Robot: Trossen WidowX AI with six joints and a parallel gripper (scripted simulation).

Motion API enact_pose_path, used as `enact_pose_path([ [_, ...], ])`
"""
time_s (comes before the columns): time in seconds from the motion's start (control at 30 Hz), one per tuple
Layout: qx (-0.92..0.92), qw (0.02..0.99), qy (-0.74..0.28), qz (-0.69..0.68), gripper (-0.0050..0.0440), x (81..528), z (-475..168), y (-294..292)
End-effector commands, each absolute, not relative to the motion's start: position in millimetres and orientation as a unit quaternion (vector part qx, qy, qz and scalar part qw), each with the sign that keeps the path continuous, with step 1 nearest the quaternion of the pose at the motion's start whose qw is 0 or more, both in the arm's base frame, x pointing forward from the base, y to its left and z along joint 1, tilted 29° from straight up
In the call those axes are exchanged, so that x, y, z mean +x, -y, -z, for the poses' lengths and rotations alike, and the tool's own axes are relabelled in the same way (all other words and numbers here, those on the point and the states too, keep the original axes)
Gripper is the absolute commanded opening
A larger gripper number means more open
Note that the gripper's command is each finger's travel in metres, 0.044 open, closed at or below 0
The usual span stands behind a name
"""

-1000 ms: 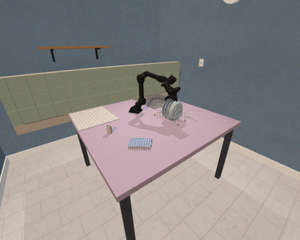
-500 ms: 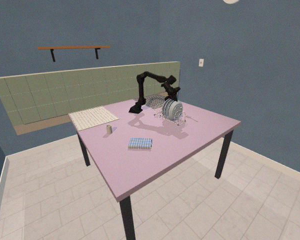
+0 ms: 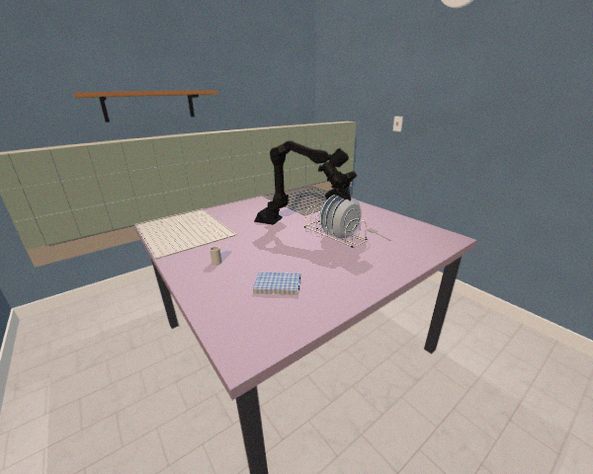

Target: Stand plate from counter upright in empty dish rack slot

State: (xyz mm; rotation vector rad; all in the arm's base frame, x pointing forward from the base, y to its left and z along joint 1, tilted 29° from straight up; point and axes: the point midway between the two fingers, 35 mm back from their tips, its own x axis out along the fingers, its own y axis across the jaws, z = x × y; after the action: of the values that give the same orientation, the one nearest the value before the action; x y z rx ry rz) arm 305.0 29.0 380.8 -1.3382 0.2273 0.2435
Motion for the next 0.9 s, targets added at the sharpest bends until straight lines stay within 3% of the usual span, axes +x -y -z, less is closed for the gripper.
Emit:
enact_pose_path([
  [0.0,-0.617,0.772,-0.105,-0.113,0.0000,305.0,-380.7,-29.0],
  [0.1,-0.617,0.772,-0.105,-0.113,0.0000,305.0,-380.7,-29.0],
  [0.33,-0.617,0.772,-0.105,-0.113,0.0148,305.0,-380.7,-29.0],
  [0.87,-0.617,0.772,-0.105,-0.113,0.0148,305.0,-380.7,-29.0],
])
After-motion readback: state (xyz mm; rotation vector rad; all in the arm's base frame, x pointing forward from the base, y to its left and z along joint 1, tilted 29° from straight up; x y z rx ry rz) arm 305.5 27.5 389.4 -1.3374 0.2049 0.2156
